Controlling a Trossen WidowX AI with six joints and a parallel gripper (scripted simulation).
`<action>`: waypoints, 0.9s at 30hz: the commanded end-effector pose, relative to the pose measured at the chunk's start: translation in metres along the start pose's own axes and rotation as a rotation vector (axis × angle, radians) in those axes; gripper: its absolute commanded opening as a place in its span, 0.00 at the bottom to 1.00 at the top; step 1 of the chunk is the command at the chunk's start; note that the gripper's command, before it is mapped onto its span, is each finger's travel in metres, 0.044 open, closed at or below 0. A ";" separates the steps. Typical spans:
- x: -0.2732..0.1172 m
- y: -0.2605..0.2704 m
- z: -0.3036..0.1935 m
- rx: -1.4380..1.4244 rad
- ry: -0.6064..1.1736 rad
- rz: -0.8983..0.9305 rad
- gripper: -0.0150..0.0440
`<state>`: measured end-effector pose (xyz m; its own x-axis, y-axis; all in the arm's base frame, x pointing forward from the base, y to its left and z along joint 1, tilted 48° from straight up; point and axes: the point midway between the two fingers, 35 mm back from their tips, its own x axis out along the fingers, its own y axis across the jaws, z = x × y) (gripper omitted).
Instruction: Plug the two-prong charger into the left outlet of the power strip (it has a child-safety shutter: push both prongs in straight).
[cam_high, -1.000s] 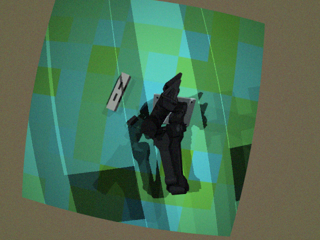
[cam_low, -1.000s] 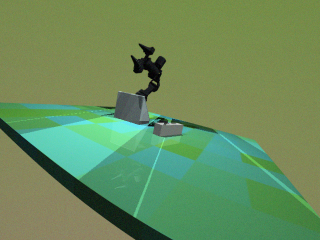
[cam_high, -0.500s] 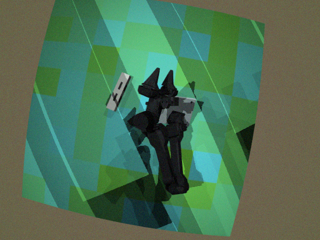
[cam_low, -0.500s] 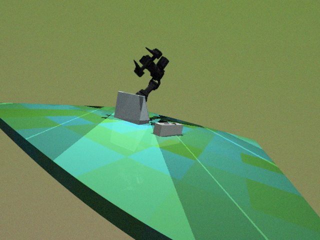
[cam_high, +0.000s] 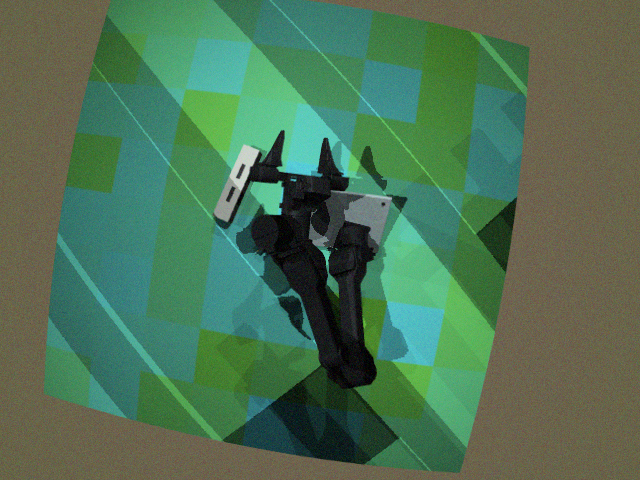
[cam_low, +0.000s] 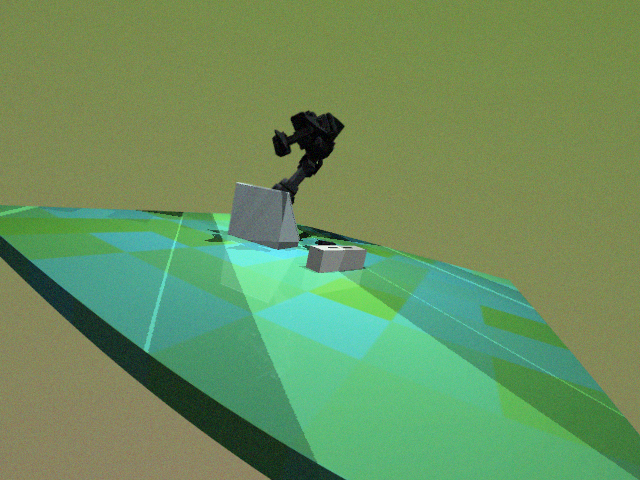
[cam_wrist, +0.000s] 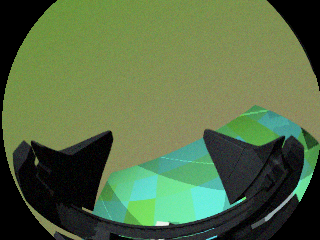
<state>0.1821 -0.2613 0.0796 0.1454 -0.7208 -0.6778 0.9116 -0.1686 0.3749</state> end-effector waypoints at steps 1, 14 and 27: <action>-0.001 0.007 -0.011 -0.116 0.061 0.016 1.00; -0.008 0.015 -0.061 -0.542 0.290 0.075 1.00; -0.025 0.015 -0.108 -0.945 0.514 0.192 1.00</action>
<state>0.2282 -0.1809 0.0343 0.2508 -0.3171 -0.9146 0.8059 0.5919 0.0158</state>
